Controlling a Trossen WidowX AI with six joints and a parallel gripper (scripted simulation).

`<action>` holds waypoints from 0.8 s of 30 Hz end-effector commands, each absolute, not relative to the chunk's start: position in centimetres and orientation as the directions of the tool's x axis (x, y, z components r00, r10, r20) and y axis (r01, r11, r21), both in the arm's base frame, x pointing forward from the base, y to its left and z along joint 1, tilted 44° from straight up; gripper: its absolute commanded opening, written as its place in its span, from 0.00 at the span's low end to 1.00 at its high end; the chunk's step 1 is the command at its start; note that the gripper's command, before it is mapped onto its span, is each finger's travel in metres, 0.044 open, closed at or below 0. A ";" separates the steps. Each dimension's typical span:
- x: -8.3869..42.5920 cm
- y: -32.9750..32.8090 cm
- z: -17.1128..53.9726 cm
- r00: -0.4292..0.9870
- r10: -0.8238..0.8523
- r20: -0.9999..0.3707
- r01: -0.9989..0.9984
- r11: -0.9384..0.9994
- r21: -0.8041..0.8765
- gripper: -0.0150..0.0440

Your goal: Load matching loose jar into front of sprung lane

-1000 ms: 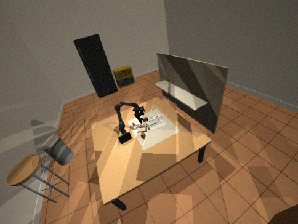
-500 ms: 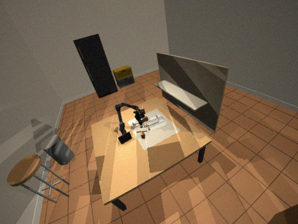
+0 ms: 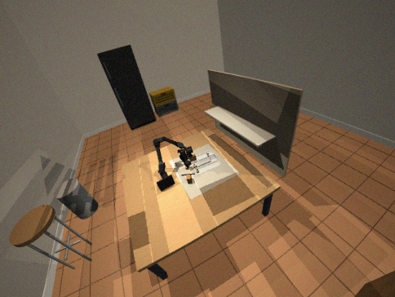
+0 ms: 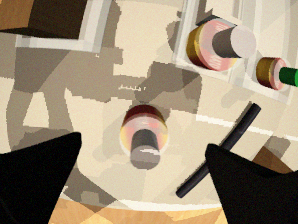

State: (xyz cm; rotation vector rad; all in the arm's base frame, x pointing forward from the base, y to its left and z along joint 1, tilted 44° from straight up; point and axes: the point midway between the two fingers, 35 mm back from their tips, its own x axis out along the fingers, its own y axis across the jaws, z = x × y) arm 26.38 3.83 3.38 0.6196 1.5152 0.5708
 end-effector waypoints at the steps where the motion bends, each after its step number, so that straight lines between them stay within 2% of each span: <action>1: 26.3 4.3 2.9 -0.012 0.692 -0.722 0.044 0.722 0.691 1.00; 14: 26.2 5.6 1.6 -0.012 0.693 -0.721 0.044 0.721 0.692 1.00; 24: 26.2 5.6 1.6 -0.012 0.693 -0.721 0.044 0.721 0.692 0.56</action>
